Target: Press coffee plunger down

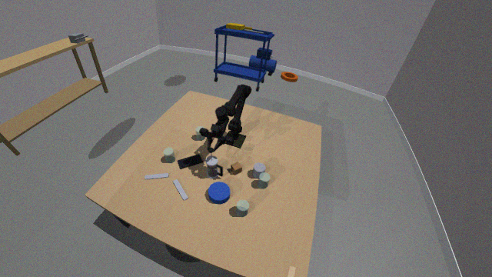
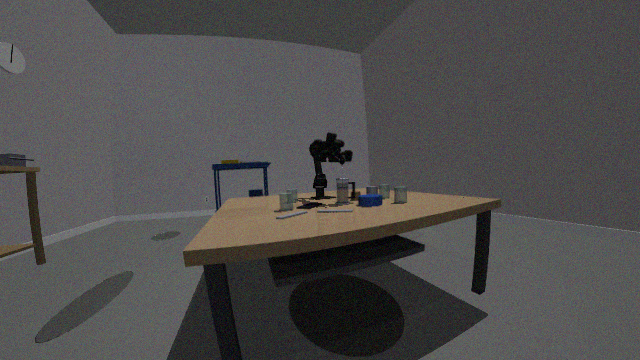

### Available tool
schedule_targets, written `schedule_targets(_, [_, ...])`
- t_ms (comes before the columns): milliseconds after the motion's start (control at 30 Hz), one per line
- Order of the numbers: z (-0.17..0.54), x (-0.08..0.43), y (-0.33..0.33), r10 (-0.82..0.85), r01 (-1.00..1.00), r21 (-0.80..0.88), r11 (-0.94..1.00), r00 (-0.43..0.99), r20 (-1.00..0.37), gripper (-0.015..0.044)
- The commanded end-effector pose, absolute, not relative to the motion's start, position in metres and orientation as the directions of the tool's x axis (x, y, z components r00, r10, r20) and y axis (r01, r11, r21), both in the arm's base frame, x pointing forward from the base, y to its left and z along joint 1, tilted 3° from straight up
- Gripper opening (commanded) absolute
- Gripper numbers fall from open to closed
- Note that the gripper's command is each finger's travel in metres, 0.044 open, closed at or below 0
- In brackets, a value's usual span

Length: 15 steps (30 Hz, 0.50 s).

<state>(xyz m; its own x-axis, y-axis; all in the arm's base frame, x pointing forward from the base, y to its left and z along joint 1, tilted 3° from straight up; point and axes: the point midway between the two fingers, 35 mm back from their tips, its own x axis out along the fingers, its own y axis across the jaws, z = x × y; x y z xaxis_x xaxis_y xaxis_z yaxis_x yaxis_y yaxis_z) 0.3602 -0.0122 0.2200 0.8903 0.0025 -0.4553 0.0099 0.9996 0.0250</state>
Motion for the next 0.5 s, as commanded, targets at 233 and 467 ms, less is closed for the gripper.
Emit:
schedule_targets(233, [0.177, 0.358, -0.011, 0.002, 0.017, 0.032, 0.999, 0.856, -0.517, 0.0114])
schedule_targets(467, [0.166, 0.36, -0.011, 0.002, 0.017, 0.032, 0.999, 0.856, -0.517, 0.0114])
